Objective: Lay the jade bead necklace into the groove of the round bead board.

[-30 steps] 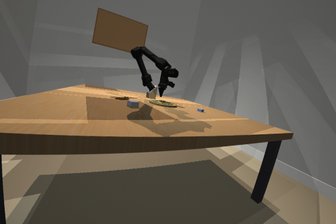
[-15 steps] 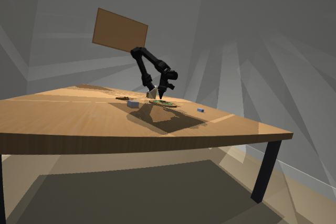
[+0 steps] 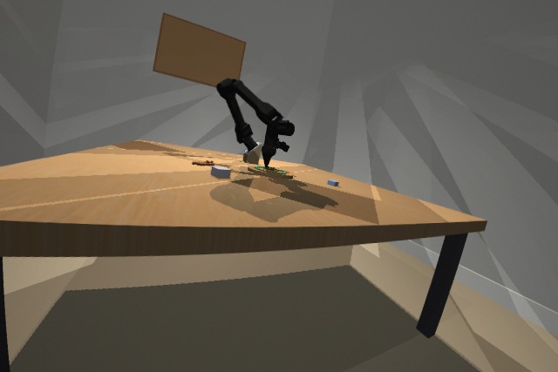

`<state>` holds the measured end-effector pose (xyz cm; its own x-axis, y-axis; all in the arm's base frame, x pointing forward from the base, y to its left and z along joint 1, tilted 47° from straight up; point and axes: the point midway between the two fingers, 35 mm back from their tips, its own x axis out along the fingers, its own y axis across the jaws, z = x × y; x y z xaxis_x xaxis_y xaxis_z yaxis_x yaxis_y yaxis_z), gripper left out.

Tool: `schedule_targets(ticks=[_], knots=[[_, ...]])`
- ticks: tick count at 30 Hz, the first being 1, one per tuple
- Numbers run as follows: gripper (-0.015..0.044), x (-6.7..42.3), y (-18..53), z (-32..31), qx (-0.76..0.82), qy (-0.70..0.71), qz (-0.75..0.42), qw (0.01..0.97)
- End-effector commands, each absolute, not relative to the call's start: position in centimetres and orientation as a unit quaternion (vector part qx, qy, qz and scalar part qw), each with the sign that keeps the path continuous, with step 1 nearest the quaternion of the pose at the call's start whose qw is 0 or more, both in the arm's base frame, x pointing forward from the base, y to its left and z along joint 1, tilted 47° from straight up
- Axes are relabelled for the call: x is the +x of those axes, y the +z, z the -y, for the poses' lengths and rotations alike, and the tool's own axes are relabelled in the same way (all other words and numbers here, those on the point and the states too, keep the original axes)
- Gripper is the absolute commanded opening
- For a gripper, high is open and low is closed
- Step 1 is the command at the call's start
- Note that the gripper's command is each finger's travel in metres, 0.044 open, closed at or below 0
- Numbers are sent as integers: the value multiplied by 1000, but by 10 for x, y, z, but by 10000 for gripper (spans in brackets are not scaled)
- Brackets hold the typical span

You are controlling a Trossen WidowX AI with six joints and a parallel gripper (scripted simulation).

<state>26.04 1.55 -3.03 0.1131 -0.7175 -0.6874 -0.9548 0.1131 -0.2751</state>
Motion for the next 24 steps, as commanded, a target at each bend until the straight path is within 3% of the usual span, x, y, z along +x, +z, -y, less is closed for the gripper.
schedule_targets(ticks=[1, 24], knots=[[15, 261, -30, -16, -647, 159, -646, 373], [0, 261, -30, -16, -647, 159, -646, 373]])
